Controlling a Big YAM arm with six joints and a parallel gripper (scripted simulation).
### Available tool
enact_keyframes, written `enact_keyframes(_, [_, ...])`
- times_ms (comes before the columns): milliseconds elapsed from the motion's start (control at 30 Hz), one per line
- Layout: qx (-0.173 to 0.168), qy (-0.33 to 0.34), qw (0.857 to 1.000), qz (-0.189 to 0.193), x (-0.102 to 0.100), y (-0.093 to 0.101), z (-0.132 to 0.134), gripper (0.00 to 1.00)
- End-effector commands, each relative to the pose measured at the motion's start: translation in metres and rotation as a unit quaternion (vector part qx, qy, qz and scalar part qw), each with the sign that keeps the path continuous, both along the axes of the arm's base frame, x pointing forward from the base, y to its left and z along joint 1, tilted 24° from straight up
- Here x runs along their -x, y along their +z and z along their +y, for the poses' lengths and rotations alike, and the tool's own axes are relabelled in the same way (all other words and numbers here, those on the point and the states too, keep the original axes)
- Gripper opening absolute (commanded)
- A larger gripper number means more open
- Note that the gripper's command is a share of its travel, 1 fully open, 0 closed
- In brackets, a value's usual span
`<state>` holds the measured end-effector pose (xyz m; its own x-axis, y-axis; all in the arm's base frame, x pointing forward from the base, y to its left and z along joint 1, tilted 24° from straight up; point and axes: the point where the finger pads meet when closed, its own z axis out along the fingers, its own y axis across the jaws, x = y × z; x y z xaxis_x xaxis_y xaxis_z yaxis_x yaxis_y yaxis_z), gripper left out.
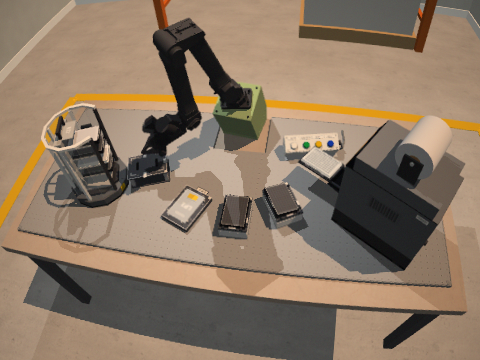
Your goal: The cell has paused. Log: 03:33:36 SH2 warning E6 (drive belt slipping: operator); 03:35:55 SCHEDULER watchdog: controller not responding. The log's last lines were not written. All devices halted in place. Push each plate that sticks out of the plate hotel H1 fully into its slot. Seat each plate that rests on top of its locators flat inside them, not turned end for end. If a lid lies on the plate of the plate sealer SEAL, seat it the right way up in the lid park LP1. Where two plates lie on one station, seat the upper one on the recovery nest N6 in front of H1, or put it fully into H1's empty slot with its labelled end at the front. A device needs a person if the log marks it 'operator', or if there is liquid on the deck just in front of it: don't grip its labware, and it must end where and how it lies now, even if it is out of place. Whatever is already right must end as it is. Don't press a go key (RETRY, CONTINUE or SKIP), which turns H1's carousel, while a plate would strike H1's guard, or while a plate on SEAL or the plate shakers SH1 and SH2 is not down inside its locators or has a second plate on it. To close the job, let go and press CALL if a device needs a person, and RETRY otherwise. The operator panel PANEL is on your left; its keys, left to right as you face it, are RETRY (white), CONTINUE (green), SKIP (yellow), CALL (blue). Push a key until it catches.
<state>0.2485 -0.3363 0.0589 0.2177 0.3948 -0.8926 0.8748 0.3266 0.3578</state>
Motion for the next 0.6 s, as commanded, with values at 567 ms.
enact_keyframes(567, [0.003, -0.002, 1.000, 0.004, 0.021, 0.048, 0.001, 0.00])
